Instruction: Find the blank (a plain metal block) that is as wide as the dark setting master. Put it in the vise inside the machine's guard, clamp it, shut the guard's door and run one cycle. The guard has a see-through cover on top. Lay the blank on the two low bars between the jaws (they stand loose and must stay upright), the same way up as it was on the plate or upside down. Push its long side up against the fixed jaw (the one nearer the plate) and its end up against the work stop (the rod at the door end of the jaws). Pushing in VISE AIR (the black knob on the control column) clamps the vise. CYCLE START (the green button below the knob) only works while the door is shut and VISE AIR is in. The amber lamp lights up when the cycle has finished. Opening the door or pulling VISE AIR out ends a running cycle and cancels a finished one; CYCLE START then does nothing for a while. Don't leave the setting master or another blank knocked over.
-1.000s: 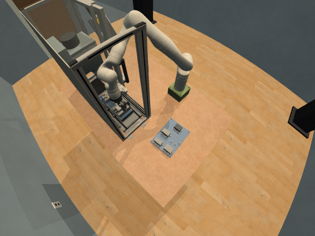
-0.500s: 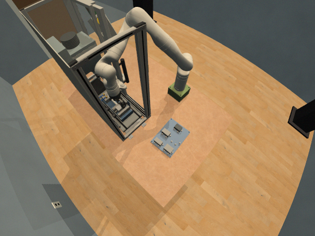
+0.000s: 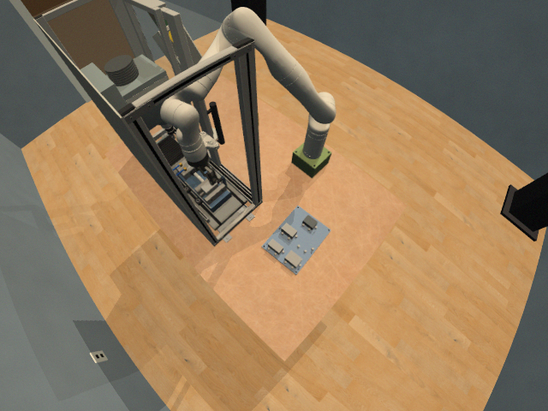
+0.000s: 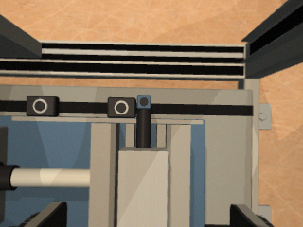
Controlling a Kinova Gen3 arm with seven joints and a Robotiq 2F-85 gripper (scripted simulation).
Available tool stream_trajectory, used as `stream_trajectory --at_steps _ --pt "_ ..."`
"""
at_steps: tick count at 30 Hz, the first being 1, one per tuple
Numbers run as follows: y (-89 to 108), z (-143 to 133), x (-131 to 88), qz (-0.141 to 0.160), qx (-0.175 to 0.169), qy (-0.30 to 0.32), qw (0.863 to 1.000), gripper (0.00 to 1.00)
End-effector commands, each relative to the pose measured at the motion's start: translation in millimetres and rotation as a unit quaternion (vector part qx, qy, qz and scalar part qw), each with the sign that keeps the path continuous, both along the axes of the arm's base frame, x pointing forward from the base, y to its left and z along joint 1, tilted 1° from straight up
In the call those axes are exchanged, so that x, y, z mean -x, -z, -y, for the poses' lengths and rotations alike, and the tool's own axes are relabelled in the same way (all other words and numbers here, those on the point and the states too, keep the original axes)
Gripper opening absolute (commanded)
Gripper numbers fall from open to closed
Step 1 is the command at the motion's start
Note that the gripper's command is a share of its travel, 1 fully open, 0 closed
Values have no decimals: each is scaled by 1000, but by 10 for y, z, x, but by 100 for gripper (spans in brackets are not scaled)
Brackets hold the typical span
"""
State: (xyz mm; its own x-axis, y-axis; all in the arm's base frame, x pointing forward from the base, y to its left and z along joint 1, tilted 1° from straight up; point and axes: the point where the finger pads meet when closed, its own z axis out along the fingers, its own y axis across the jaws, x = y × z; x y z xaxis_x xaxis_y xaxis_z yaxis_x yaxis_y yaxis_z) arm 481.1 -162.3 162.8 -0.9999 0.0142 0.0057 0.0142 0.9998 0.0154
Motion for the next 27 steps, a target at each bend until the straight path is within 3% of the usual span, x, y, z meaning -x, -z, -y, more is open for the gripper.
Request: stream_trajectory --at_steps 1,9,13,25,27 --pt "-84 41 -13 4 2 2 1000 100" --pt "-101 30 -10 3 3 2 1000 100" --pt "-300 50 -15 4 2 2 1000 100" --pt "-300 50 -15 4 2 2 1000 100" --pt "-270 44 188 3 3 2 1000 100"
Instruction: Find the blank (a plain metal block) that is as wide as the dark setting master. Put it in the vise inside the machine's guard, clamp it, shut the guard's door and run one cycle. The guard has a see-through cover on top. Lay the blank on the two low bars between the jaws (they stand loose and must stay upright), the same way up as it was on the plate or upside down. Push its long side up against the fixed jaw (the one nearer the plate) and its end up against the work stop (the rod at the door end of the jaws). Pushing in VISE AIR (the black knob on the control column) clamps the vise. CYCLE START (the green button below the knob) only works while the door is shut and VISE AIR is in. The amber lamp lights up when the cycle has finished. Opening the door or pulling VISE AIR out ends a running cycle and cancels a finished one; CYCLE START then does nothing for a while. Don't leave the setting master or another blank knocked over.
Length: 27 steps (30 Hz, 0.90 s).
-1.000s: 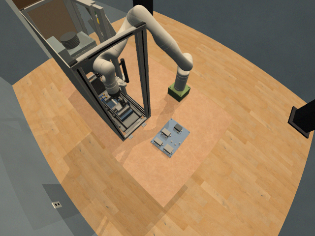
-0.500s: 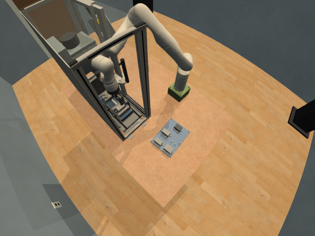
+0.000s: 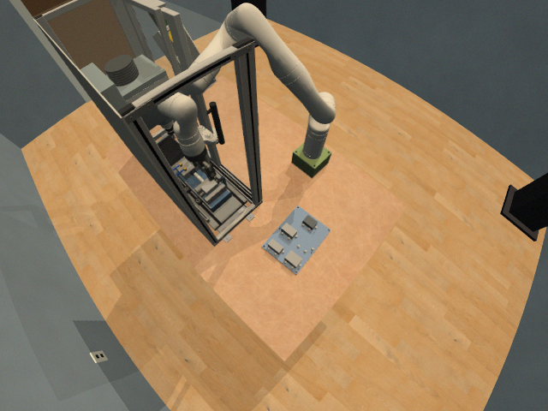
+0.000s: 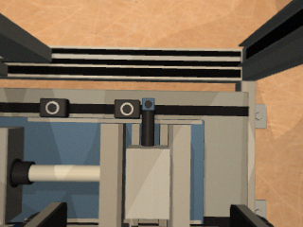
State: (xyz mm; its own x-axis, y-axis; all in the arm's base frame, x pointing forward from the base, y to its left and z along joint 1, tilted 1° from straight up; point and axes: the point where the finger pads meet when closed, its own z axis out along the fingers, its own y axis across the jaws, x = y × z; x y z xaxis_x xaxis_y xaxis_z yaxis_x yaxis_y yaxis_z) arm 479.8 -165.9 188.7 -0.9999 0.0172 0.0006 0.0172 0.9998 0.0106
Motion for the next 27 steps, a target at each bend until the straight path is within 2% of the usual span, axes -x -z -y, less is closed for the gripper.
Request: stream_trajectory --at_steps 1,3,15,20,27 --pt "-13 13 274 1 0 1 1000 100" --pt "-14 21 474 1 0 1 1000 100" --pt "-14 21 474 1 0 1 1000 100" --pt "-12 38 960 1 0 1 1000 100" --pt "-12 38 960 1 0 1 1000 100"
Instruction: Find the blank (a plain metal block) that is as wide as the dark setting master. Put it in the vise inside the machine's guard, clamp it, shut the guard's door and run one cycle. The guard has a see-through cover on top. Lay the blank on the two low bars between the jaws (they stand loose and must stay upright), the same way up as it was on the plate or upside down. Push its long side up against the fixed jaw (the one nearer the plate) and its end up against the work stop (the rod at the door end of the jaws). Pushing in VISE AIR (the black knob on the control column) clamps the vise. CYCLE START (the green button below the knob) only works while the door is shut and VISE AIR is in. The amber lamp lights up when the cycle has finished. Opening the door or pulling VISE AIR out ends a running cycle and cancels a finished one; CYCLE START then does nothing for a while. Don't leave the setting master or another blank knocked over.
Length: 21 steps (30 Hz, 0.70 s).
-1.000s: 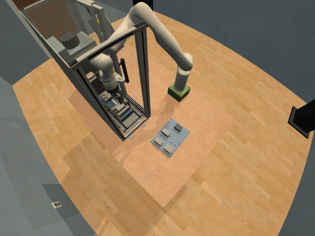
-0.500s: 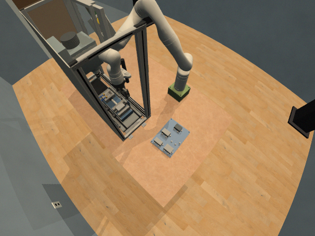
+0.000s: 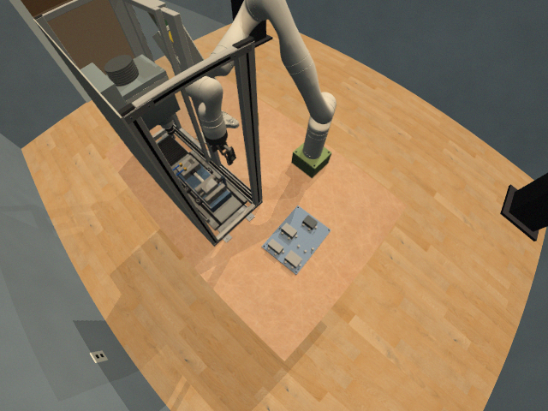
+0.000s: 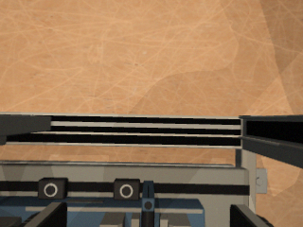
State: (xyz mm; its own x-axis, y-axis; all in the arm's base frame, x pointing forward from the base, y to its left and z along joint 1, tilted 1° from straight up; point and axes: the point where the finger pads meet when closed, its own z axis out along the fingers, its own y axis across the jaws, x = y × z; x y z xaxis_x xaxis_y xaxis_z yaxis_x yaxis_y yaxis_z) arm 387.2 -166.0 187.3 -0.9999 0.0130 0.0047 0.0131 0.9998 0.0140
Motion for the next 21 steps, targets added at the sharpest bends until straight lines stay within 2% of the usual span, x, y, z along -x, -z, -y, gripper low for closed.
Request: stream_trajectory --at_steps 1,5,10,21 --pt "-26 36 34 3 2 3 1000 100" --pt "-26 36 34 3 2 3 1000 100" --pt "-29 55 518 3 2 3 1000 100" --pt "-29 55 518 3 2 3 1000 100"
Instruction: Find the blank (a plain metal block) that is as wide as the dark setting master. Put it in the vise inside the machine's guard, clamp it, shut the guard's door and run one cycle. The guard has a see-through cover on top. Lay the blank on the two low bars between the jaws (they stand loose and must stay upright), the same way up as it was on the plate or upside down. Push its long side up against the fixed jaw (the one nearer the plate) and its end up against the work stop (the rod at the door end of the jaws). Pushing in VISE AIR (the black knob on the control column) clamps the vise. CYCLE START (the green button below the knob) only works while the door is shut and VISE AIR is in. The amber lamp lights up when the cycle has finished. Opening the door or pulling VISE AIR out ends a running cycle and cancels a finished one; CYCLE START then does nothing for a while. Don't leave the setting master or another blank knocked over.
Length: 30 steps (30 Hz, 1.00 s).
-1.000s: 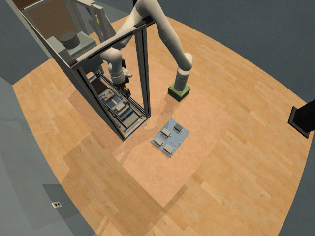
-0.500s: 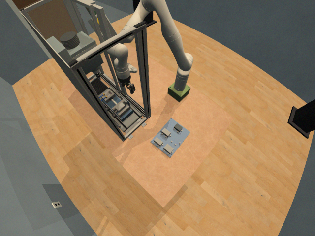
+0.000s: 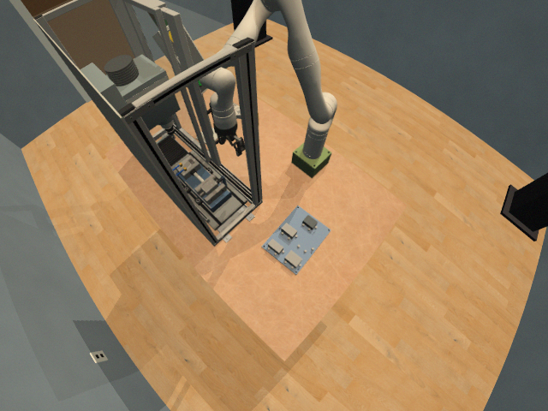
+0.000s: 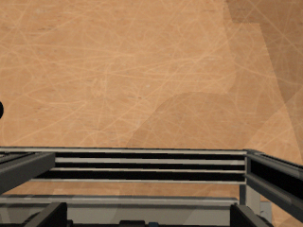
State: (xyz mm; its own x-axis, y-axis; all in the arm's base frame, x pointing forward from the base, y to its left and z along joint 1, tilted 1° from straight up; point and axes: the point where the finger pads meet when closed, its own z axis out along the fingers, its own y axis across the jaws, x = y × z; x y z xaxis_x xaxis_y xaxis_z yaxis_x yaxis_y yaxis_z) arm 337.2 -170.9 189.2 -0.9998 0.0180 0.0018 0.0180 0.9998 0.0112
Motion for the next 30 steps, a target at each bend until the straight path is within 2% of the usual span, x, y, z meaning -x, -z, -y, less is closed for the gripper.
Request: stream_trajectory --at_steps 1,6,18,23,30 --pt "-9 6 17 2 0 0 1000 100" --pt "-15 26 499 2 0 0 1000 100" --pt "-15 26 499 2 0 0 1000 100" --pt "-23 45 978 2 0 0 1000 100" --pt "-23 45 978 2 0 0 1000 100"
